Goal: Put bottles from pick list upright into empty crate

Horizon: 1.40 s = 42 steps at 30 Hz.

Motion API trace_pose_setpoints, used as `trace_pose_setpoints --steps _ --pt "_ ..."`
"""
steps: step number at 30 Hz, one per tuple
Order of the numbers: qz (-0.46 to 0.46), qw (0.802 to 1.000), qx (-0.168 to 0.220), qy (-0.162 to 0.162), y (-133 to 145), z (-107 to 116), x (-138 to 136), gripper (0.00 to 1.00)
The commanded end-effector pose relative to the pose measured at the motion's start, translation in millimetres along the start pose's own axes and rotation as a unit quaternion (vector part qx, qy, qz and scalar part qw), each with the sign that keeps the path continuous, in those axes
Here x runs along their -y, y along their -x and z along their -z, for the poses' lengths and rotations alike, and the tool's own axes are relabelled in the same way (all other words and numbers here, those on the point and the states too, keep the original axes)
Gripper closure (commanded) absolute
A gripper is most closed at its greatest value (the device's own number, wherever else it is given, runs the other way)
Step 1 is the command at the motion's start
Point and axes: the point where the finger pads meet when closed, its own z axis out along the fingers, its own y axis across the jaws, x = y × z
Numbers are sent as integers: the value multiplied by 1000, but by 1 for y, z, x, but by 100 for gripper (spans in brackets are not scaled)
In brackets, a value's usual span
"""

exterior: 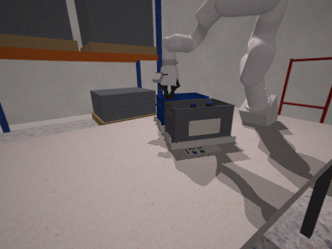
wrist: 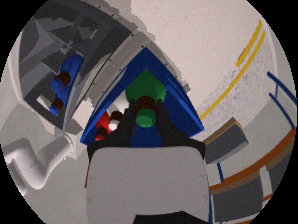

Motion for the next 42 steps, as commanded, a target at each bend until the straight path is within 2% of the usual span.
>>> trace_pose_setpoints --steps 1,42 --pt "1 1000 0 2 -1 8 -1 100" --pt "1 1000 0 2 -1 66 -1 100"
